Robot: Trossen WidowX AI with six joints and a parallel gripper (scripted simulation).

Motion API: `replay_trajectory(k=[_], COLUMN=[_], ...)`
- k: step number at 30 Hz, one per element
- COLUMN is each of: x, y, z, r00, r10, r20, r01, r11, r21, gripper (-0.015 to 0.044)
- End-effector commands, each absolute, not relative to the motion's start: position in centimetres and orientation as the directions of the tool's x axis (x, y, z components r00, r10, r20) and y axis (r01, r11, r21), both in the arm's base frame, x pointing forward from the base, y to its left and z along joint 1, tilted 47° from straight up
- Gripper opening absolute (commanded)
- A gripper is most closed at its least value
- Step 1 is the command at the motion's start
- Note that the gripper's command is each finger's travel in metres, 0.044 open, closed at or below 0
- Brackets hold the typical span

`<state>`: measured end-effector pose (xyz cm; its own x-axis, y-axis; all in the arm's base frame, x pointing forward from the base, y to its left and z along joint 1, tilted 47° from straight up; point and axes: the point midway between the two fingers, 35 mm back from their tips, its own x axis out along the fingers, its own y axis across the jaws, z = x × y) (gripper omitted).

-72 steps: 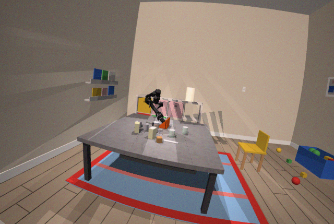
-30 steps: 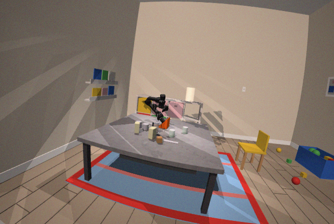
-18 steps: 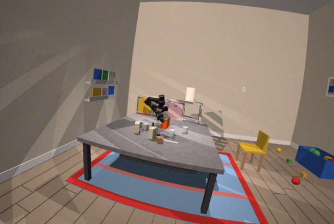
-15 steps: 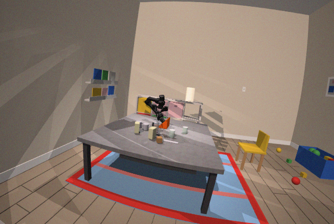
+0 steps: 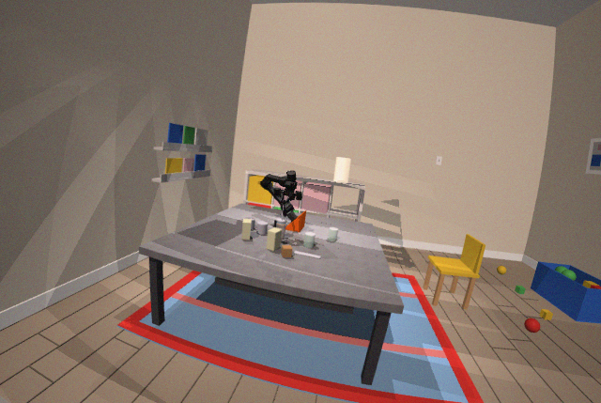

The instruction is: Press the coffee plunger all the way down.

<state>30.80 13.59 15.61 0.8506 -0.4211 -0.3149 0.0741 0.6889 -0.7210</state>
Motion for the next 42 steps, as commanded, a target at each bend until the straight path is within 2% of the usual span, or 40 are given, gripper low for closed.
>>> replay_trajectory(k=[1,42], x=[30.8,31.5], y=[13.4,9.0], z=[15.4,10.4], r00=[0.85,0.848], r10=[-0.42,-0.42], r20=[-0.317,-0.323], r01=[0.071,0.068], r11=[0.689,0.691], r21=[-0.722,-0.719], gripper=[0.0116,0.0116])
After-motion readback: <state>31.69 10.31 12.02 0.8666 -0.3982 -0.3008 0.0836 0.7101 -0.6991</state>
